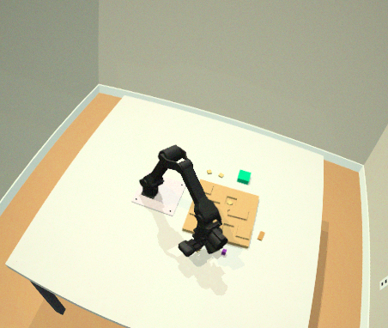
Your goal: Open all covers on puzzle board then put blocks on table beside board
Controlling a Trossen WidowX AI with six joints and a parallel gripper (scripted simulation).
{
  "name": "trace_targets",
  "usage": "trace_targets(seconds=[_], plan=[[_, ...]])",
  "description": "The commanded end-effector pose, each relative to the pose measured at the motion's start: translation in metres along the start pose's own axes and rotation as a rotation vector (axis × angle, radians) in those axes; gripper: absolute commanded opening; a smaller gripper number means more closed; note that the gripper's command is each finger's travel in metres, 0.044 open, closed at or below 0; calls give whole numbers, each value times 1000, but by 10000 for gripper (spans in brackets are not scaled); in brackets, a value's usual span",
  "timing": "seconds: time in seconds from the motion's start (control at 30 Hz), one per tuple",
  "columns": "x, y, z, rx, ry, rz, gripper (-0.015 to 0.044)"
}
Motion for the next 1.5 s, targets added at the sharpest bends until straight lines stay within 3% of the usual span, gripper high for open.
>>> trace_targets(seconds=[0.0, 0.23, 0.7, 1.47], plan=[[1, 3, -9, 9, -3, 5, 80], [1, 4, -14, 9, -3, 5, 80], [0, 2, -9, 3, -1, 0, 440], [0, 3, 63, 8, -3, 5, 440]])
Point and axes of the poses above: the point midway between the two fingers, 35 mm back from their tips, its own z axis back along the fingers, its own x axis across the jaws, y = z × x, the point moved 3 cm from there along z, back along the fingers, and after that the axes turned 7 degrees about z, right-handed, at the moved point
